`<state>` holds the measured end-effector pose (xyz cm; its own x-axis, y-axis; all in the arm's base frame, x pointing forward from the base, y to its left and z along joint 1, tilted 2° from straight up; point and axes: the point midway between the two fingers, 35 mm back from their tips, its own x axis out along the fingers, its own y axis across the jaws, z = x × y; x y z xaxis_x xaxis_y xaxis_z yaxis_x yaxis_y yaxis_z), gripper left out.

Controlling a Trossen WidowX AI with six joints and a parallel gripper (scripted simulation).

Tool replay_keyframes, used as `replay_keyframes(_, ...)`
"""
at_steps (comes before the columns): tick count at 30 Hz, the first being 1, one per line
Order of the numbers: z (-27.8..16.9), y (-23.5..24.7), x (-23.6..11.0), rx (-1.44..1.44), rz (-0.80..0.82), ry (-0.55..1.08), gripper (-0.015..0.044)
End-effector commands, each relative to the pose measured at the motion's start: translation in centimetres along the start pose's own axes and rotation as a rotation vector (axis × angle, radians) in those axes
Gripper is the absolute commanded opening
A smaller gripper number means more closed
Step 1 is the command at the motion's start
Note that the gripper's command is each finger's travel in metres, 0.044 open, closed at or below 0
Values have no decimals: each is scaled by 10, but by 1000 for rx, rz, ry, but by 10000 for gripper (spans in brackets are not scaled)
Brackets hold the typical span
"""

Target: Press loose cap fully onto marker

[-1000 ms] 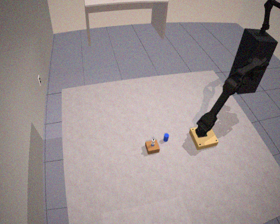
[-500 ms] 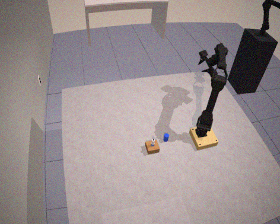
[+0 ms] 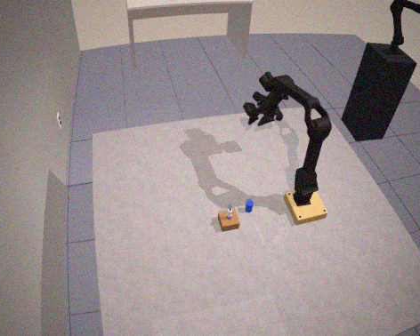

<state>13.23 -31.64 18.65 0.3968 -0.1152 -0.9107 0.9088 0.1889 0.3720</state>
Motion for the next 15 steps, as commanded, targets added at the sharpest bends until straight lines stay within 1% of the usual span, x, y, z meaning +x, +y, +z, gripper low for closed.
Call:
replay_keyframes(1, -31, 36, 17, -268, -16, 68, 245)
replay_keyframes(8, -112, 93, 48, -851, -23, 222, 245)
replay_keyframes(15, -200, 118, 64, -1448, -7, 360, 245)
